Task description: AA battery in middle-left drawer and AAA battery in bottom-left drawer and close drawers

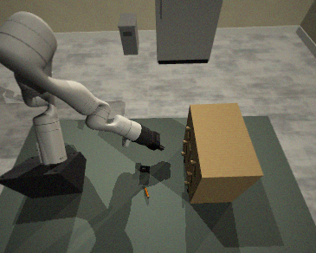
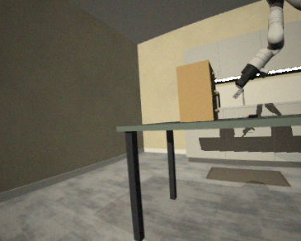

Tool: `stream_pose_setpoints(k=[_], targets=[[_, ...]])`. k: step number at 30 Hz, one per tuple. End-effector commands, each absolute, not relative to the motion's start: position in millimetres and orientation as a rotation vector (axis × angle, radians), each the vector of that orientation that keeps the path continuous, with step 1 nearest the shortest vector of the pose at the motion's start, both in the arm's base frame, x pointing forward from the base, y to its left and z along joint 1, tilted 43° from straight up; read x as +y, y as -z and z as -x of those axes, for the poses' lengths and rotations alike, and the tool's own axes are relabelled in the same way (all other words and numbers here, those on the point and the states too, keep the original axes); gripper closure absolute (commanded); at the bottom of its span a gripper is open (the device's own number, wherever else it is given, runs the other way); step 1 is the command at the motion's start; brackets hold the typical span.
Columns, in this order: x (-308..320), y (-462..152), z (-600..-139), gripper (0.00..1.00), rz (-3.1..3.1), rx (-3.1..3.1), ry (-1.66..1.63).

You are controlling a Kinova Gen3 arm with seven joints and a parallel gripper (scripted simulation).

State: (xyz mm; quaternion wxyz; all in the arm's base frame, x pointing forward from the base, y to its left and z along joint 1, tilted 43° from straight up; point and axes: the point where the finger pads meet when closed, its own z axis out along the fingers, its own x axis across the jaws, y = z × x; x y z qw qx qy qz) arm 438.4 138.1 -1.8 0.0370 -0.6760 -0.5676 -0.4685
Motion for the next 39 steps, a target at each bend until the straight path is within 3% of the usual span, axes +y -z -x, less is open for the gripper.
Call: stream_pose_setpoints(k=[1, 5, 6, 39], targets=[[138, 2, -439, 1.0, 2.076, -1.742, 1.439], [138, 2, -439, 1.0, 2.076, -1.742, 1.44], [138, 2, -439, 0.33, 2.076, -1.742, 1.44], [149, 12, -450, 0.33, 2.076, -1.742, 1.44]])
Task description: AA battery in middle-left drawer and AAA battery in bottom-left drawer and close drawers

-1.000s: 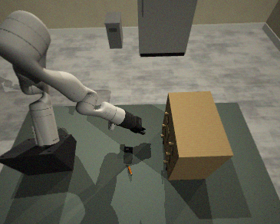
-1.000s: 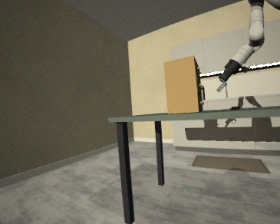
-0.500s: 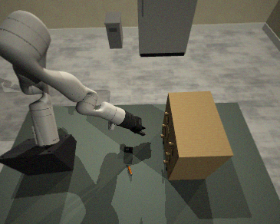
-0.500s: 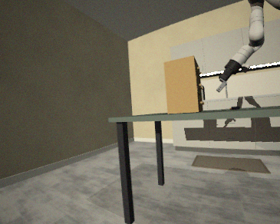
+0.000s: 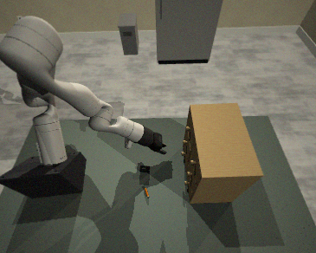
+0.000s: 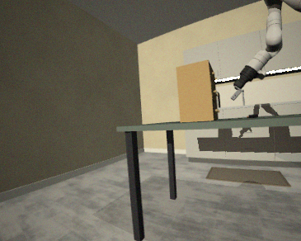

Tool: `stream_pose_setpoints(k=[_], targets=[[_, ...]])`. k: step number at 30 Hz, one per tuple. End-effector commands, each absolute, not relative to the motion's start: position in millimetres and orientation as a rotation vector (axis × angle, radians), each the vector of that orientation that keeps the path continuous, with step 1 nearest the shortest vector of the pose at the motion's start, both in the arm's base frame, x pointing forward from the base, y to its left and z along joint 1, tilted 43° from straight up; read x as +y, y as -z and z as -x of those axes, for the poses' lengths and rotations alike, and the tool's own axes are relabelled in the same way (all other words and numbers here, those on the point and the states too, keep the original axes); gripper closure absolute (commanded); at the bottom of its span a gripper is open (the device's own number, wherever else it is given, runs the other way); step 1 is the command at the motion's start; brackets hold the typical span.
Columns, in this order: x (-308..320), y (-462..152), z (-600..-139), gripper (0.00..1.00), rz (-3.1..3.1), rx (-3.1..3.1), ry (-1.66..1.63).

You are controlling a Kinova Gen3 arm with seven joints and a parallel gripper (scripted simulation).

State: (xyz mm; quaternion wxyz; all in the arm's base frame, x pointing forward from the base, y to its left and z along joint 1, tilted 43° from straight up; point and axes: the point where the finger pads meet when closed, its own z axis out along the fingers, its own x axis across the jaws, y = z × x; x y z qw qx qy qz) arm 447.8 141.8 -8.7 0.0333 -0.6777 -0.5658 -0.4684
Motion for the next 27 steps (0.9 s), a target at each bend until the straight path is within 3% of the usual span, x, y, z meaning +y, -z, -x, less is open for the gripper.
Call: stream_pose_setpoints(k=[1, 27], targets=[[152, 15, -453, 0.33, 2.076, -1.742, 1.44], [191, 53, -493, 0.33, 2.076, -1.742, 1.44]])
